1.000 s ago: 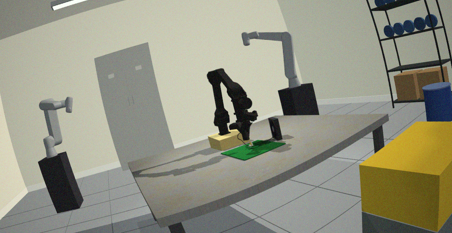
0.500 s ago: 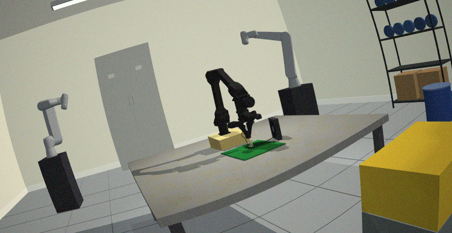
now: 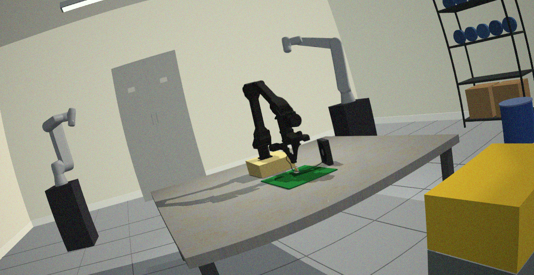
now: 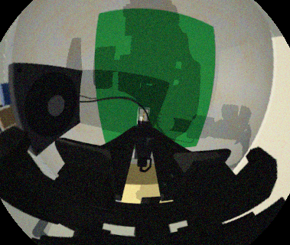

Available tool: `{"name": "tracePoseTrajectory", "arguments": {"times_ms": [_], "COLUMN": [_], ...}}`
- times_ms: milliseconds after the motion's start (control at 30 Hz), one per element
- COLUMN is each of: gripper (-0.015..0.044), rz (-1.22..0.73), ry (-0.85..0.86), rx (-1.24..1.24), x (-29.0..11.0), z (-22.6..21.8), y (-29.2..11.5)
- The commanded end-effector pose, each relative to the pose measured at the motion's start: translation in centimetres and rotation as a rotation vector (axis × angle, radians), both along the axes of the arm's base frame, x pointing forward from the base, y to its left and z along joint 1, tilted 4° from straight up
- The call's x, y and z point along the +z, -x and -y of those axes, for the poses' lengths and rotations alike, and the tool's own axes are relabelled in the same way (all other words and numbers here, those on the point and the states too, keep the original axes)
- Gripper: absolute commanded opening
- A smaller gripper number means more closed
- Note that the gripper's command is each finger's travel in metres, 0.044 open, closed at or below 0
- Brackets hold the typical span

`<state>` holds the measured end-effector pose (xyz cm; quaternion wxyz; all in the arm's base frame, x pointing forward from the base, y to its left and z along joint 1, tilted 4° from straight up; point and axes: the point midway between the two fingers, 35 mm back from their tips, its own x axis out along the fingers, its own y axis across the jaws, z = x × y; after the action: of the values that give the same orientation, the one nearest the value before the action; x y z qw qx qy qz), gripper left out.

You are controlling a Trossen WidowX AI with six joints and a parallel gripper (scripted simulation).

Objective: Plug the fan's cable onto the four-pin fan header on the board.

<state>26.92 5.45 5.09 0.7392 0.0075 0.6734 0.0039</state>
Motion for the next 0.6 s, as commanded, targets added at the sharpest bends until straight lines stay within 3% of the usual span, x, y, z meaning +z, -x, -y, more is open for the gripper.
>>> {"name": "tracePoseTrajectory", "arguments": {"times_ms": [0, 400, 567], "gripper": [0.0, 0.0, 0.0], "rz": [0.004, 0.004, 0.004], "ry": [0.004, 0.004, 0.004], "rx": [-0.006, -0.005, -0.003], "x": [0.2, 0.2, -2.0], "z": [0.1, 0.1, 0.1], "y": [-0.2, -0.5, -0.8]}}
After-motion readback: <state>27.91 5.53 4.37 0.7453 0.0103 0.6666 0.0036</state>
